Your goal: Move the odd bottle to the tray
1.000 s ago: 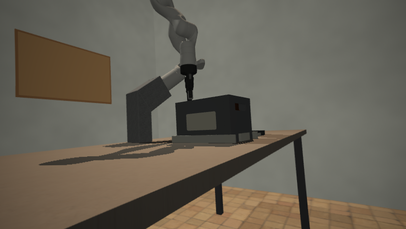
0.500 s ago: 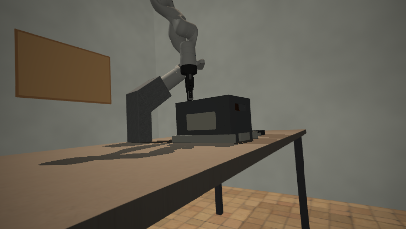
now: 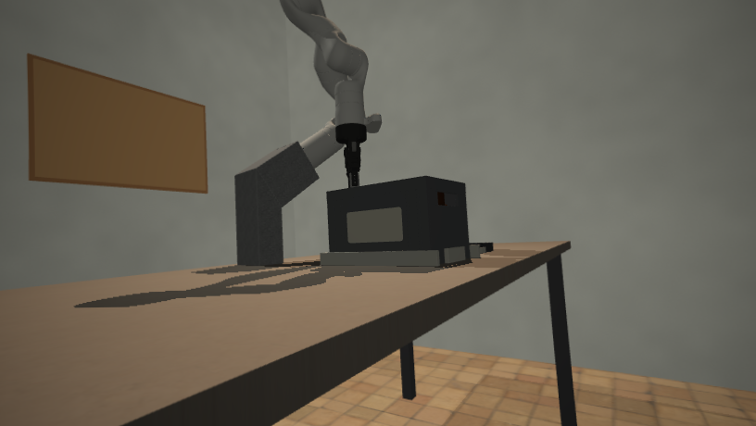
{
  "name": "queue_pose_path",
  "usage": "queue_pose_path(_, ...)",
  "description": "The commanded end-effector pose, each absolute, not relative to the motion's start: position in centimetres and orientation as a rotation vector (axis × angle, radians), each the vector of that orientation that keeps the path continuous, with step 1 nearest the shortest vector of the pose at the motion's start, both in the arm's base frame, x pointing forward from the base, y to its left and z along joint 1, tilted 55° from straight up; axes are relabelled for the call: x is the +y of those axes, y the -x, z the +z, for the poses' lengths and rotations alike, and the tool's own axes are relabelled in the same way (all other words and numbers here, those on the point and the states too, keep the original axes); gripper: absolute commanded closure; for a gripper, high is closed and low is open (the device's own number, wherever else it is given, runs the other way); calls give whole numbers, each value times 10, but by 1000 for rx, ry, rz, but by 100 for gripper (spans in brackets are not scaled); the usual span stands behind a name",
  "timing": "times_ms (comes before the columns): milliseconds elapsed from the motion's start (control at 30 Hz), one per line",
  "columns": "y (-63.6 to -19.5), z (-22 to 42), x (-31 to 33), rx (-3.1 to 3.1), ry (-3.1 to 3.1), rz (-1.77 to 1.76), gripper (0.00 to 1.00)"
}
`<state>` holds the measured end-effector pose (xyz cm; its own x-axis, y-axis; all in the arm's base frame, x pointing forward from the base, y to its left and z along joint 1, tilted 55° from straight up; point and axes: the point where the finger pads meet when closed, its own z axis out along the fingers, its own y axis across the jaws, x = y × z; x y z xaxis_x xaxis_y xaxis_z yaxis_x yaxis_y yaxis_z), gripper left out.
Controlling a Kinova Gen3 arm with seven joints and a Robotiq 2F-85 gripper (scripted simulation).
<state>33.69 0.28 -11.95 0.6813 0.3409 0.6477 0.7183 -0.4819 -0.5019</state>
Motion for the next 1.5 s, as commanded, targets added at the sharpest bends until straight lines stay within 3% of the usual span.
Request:
queue_pose_path(0,-337,-120,5,-813,2094,-603,36)
queue_pose_path(1467,-341,-137,29,-813,2094,-603,36)
